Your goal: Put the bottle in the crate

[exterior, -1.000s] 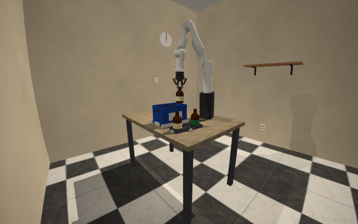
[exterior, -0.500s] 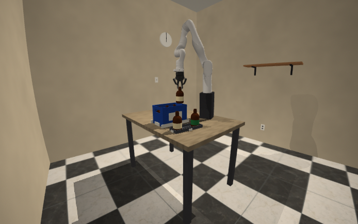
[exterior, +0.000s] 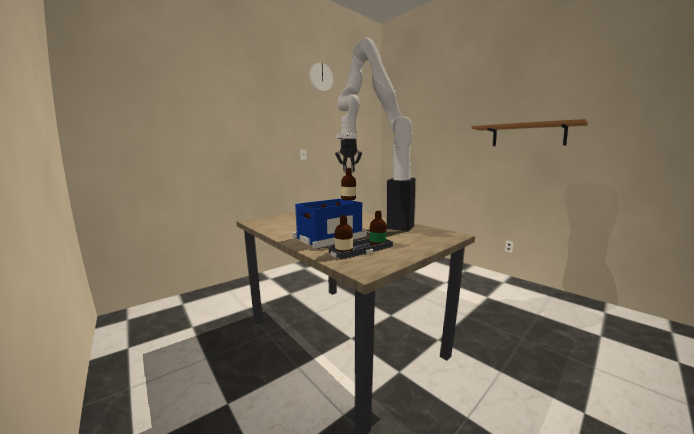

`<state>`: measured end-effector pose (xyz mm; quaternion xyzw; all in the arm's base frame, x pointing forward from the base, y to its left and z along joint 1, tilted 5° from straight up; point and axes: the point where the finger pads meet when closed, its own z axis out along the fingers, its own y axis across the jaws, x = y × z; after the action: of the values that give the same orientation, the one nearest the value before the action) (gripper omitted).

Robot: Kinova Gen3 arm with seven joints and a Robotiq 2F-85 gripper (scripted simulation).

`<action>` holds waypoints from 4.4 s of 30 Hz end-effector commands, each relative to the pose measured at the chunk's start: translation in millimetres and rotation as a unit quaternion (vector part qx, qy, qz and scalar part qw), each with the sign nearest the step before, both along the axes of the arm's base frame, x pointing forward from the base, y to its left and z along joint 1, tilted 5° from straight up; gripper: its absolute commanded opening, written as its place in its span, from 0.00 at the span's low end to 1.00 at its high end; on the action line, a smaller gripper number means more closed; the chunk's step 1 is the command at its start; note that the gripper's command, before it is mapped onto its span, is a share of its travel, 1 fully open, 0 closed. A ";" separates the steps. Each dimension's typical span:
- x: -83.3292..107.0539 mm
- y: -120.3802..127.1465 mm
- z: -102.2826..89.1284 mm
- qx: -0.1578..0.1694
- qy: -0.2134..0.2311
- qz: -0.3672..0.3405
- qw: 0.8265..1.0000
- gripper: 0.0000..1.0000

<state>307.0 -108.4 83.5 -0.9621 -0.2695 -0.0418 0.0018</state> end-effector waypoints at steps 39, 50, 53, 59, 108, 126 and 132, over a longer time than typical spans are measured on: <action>-1.0 -0.9 -8.0 -0.001 0.000 0.002 1.000 0.00; -0.4 -1.1 -20.3 -0.001 0.000 0.002 1.000 0.00; -0.3 -1.1 -21.5 -0.001 0.000 0.002 1.000 0.00; 0.1 -1.2 -28.6 -0.001 0.000 0.002 1.000 0.00; 0.7 -1.5 -40.9 -0.001 0.000 0.002 1.000 0.00; 0.7 -1.4 -41.1 -0.001 0.000 0.002 1.000 0.00; 0.9 -1.3 -42.6 -0.001 0.000 0.002 1.000 0.00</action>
<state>309.4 -111.4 42.8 -0.9618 -0.2704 -0.0424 -0.0001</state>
